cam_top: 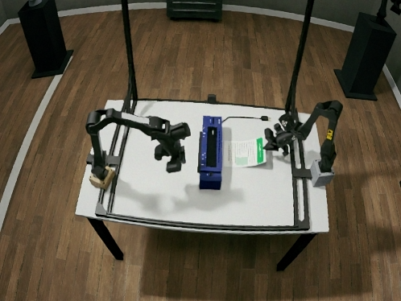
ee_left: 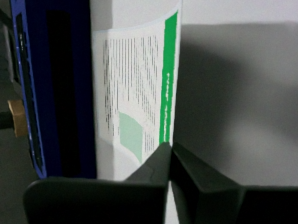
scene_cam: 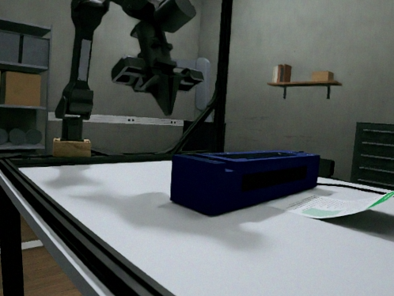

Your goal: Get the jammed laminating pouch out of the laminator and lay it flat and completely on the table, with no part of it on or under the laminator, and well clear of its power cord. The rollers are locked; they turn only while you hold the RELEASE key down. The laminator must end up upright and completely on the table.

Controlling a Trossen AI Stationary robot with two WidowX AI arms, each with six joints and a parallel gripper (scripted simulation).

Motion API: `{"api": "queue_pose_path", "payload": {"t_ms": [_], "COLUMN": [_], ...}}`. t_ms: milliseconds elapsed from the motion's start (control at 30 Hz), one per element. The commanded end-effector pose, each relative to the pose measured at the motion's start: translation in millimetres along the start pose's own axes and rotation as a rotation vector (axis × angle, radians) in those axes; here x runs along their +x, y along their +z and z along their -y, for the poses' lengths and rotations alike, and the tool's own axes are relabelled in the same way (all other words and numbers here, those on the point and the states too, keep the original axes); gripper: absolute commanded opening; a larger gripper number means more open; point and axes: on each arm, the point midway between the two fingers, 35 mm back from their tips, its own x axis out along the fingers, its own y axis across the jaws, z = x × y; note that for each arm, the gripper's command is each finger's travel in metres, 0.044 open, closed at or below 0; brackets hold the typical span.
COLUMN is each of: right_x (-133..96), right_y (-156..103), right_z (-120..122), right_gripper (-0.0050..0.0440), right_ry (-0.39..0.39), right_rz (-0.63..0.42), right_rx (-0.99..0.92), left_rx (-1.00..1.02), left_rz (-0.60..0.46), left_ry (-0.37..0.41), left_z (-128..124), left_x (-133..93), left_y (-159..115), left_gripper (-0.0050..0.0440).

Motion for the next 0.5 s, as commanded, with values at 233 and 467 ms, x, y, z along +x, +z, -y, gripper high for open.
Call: {"api": "queue_pose_path", "payload": {"t_ms": [233, 467], "right_x": [-7.4, -7.4], "right_y": [-5.9, -5.9], "right_z": [0.3, 0.3], "right_gripper": [-0.005, -0.005], "right_ry": [-0.003, -0.003], "right_rz": [-0.026, -0.026], "right_rx": [0.001, 0.001], "left_rx": [0.006, 0.002], "left_rz": [-0.006, -0.001], "left_ry": [-0.005, 0.002], "left_z": [16.2, 9.9], "left_x": [10.0, 7.5], "left_y": [-1.6, -0.2], "left_gripper": [-0.005, -0.005]}}
